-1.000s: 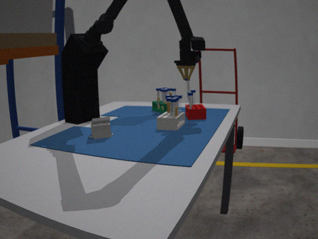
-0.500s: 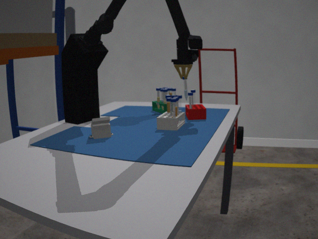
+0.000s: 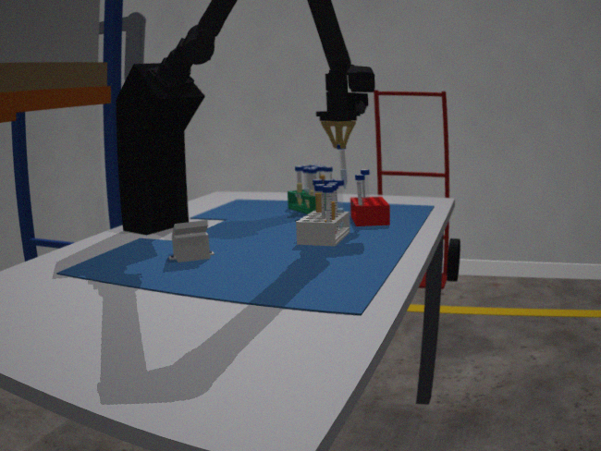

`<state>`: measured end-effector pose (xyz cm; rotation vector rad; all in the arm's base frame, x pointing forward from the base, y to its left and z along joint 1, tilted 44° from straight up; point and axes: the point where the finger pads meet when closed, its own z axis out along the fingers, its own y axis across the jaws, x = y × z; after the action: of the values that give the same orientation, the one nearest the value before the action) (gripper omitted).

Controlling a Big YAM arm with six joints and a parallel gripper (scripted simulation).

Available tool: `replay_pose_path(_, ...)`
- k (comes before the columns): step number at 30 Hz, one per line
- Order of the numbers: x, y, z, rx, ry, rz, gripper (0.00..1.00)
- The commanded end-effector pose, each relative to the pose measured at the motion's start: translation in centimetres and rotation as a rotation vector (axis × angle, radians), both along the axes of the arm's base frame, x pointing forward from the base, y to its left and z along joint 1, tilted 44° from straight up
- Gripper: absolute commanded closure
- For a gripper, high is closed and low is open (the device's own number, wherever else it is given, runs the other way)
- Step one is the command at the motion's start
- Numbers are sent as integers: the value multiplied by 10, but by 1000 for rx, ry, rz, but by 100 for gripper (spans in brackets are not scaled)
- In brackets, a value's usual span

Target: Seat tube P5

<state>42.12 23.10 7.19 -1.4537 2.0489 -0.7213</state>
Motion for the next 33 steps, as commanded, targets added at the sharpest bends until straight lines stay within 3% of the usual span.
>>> replay_pose_path(1, 1, -6, 12, 18, -28, -1, 100)
replay_pose_path(17, -2, -53, 17, 16, -28, 1, 100)
replay_pose_path(19, -4, -56, 16, 72, -32, -63, 100)
replay_pose_path(22, -3, -40, 16, 140, -42, -105, 100)
replay_pose_path(24, -5, -43, 14, 182, -45, -158, 100)
replay_pose_path(26, -5, -43, 14, 182, -45, -158, 100)
replay_pose_path(33, -1, -51, 14, 342, -75, -343, 100)
